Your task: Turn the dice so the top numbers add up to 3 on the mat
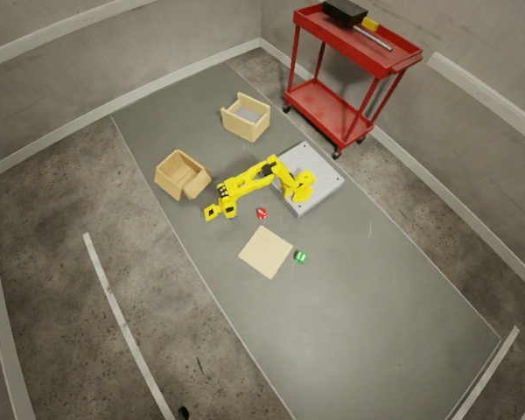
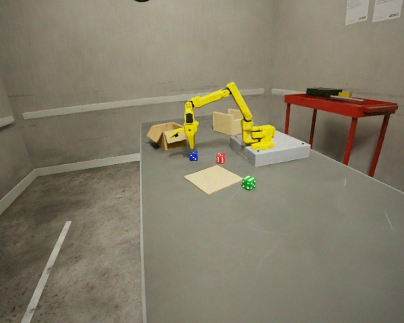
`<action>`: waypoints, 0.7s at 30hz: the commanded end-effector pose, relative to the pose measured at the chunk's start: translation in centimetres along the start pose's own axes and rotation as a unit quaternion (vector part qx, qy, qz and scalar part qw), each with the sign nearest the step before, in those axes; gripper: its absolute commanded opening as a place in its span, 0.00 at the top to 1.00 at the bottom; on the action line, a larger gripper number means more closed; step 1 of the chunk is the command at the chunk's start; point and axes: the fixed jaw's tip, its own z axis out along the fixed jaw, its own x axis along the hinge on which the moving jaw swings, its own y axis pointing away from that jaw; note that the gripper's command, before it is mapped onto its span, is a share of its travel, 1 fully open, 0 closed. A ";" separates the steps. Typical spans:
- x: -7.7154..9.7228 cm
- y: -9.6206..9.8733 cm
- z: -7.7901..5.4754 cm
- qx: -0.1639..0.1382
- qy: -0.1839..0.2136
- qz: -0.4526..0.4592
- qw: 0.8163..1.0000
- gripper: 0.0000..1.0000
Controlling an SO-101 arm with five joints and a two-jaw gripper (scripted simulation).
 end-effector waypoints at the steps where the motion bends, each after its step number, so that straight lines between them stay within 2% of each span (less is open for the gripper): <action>1: 0.0 -0.2 0.1 0.000 0.004 0.003 1.000 0.65; 10: 0.0 -0.2 0.2 0.000 0.004 0.003 1.000 0.65; 21: -0.1 -0.2 1.2 0.000 0.004 0.003 1.000 0.65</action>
